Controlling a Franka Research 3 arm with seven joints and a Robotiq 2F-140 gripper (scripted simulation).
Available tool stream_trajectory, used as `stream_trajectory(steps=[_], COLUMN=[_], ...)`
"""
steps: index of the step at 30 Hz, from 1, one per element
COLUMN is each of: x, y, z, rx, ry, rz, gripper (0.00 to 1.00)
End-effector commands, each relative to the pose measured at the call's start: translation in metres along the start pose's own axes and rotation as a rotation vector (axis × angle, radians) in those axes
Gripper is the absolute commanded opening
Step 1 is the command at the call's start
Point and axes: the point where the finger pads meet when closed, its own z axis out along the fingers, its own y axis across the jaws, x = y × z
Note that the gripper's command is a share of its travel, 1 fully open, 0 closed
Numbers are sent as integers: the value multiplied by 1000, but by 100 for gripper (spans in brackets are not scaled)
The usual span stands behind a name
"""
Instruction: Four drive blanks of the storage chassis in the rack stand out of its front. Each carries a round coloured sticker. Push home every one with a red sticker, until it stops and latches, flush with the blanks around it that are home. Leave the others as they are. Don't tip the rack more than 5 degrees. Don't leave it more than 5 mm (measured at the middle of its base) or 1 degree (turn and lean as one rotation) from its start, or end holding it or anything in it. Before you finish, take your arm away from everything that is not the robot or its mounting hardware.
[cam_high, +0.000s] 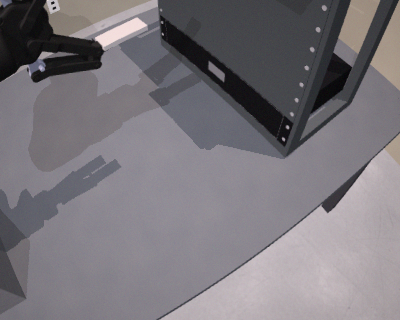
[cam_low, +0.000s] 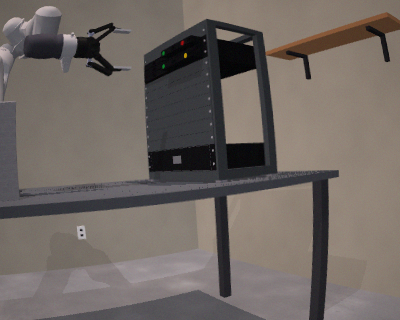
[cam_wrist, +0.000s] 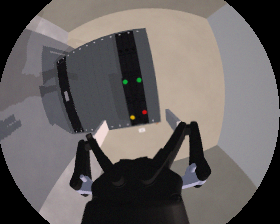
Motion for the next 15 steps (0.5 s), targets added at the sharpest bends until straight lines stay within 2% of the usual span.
stream_trajectory(steps=[1,15], x=[-1,2], y=[0,0], z=[-1,6], rx=[-3,-2], ry=[-2,-3], rz=[8,8], gripper=[100,100])
